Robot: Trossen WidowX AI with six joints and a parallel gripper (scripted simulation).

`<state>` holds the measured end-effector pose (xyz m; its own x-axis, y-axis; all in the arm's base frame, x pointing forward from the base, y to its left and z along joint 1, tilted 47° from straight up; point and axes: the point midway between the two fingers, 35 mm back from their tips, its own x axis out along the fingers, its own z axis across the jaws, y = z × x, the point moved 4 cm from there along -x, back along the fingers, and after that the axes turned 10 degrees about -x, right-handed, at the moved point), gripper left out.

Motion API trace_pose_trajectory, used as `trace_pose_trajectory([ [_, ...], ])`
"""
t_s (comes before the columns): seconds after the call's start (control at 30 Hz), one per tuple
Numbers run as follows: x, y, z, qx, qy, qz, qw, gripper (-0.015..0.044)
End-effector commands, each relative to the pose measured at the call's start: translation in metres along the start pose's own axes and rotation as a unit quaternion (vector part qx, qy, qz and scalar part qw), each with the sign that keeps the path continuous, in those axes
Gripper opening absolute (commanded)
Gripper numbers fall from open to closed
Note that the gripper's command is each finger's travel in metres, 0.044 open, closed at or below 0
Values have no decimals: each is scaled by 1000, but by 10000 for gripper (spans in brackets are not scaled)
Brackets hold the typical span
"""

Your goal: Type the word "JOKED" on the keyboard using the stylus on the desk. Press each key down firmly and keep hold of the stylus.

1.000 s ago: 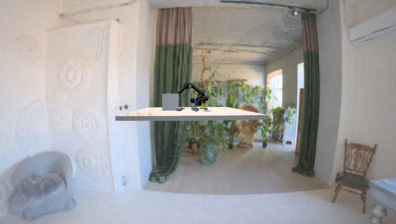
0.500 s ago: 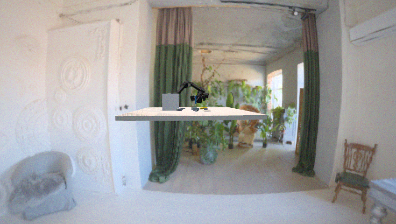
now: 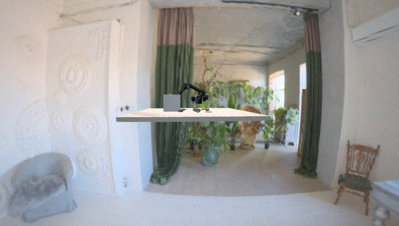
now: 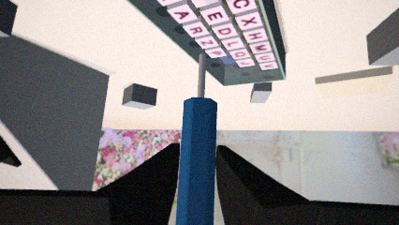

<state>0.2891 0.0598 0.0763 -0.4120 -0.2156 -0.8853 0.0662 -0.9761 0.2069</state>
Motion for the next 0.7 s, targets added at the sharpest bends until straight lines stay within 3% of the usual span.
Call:
trace_pose_trajectory([
  [0.0, -16, -7, 11, 4, 2, -2, 1000, 0],
  [0.43, -6, -25, 9, 3, 2, -2, 1000, 0],
  [0.53, -4, -26, 8, 3, 2, -3, 1000, 79],
  [0.67, -2, -29, 7, 3, 2, -3, 1000, 81],
])
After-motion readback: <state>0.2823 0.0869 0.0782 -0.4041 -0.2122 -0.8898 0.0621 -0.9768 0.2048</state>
